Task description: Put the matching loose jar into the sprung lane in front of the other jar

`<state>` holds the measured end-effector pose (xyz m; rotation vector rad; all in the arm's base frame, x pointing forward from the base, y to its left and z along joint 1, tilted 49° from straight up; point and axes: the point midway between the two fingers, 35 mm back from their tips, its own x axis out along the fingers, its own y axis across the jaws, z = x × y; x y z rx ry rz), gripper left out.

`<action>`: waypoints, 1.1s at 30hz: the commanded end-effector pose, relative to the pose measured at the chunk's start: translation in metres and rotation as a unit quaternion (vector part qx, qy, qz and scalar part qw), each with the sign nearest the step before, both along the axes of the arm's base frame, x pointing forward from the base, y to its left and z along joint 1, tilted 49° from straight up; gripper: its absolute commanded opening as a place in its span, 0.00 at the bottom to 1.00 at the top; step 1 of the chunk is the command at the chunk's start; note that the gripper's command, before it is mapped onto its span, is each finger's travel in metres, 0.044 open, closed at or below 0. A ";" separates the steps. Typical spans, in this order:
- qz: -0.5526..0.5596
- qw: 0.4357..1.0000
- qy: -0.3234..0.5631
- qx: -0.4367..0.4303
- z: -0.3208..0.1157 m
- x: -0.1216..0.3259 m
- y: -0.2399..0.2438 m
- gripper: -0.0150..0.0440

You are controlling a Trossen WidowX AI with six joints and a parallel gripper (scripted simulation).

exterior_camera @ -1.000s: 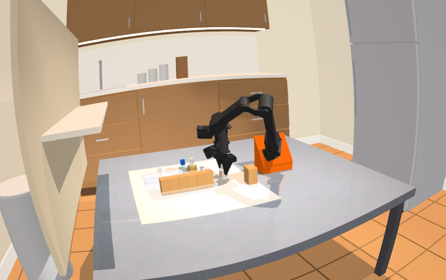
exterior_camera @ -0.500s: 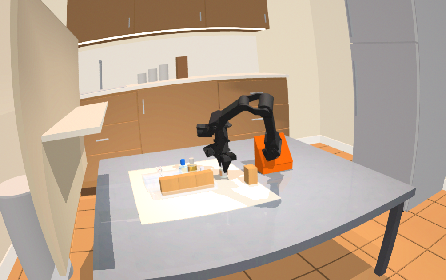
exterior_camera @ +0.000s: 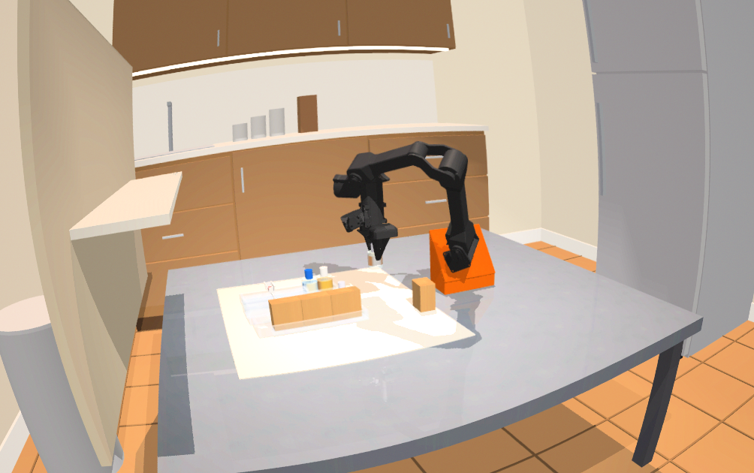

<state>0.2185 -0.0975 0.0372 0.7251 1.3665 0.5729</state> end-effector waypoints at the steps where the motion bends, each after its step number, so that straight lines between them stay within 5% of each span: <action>1: 0.002 1.000 -0.001 -0.001 0.010 -0.005 -0.011 0.25; 19: 0.019 1.000 -0.021 -0.004 -0.014 0.058 0.026 0.25; 33: 0.019 1.000 -0.022 -0.003 -0.031 0.064 0.046 0.25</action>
